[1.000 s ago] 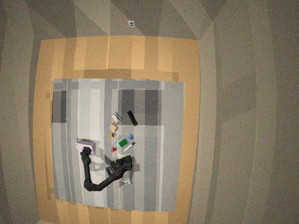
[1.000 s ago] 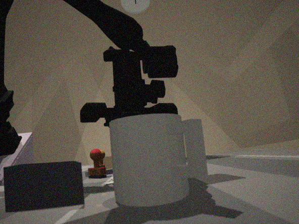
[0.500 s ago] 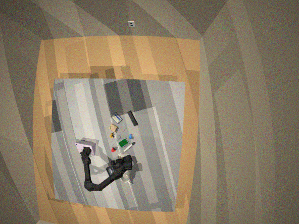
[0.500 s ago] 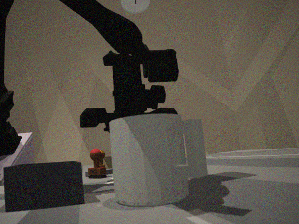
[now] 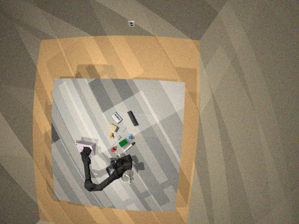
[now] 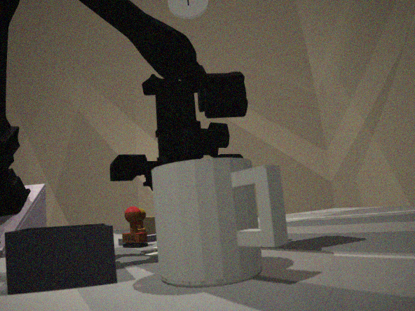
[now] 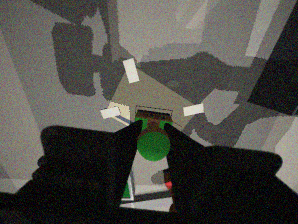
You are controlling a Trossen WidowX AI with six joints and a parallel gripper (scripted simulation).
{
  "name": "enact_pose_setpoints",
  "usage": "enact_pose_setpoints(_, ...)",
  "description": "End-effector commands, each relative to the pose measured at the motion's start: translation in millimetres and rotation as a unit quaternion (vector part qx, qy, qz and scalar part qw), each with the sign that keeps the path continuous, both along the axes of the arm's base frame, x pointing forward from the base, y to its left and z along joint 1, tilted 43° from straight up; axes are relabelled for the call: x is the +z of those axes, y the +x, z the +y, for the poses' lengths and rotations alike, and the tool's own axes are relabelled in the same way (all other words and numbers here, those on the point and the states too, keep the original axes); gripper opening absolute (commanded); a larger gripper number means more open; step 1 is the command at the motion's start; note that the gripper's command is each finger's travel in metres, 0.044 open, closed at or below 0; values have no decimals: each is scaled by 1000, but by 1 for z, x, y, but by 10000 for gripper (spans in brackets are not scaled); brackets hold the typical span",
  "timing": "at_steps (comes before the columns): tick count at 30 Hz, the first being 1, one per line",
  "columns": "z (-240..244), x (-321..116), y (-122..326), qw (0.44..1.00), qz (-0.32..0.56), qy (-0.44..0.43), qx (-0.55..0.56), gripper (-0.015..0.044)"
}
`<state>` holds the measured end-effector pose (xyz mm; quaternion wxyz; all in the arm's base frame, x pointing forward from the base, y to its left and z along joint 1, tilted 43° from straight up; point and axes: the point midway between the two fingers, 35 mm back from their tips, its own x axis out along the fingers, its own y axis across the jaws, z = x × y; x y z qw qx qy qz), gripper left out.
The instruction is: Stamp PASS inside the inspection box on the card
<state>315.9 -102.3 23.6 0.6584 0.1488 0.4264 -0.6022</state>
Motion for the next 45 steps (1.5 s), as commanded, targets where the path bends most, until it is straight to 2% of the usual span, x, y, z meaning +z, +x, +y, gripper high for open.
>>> enact_pose_setpoints(1,-1,0,0,1000,1,-3,2,0)
enact_pose_setpoints(45,-4,-4,-1,1000,1,-3,2,0)
